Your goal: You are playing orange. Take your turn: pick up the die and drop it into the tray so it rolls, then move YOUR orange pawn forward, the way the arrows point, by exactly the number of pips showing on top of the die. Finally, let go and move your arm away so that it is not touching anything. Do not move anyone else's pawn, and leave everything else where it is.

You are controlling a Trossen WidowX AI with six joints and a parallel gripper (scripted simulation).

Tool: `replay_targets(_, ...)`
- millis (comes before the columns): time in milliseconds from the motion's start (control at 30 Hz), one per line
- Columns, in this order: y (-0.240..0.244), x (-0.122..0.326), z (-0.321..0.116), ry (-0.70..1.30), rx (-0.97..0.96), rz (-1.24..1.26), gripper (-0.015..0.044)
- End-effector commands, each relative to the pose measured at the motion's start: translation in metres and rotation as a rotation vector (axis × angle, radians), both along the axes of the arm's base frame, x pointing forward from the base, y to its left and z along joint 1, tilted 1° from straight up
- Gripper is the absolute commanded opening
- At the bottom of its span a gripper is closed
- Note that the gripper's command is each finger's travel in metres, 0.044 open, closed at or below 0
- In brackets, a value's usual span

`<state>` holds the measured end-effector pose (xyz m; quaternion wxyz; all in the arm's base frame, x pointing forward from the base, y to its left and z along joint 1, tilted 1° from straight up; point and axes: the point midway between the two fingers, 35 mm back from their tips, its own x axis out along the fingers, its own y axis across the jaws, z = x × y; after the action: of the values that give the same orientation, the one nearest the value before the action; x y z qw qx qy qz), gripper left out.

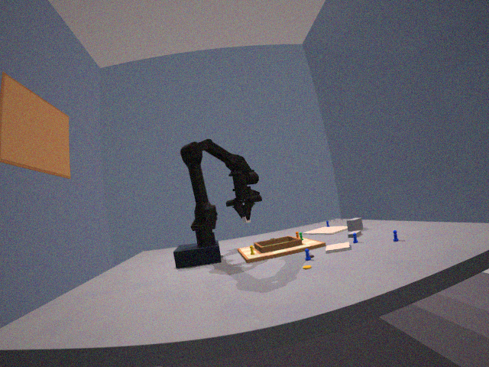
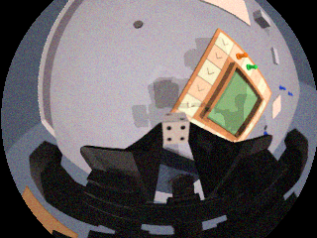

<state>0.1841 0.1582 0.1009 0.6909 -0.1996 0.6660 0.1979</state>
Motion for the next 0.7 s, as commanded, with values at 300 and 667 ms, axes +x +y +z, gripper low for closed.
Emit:
replay_targets(300,-0.040,0.035,-0.008,-0.006,-0.007,-0.183,0.0000)
replay_targets(667,-0.081,0.062,-0.017,-0.005,-0.008,-0.333,0.0000)
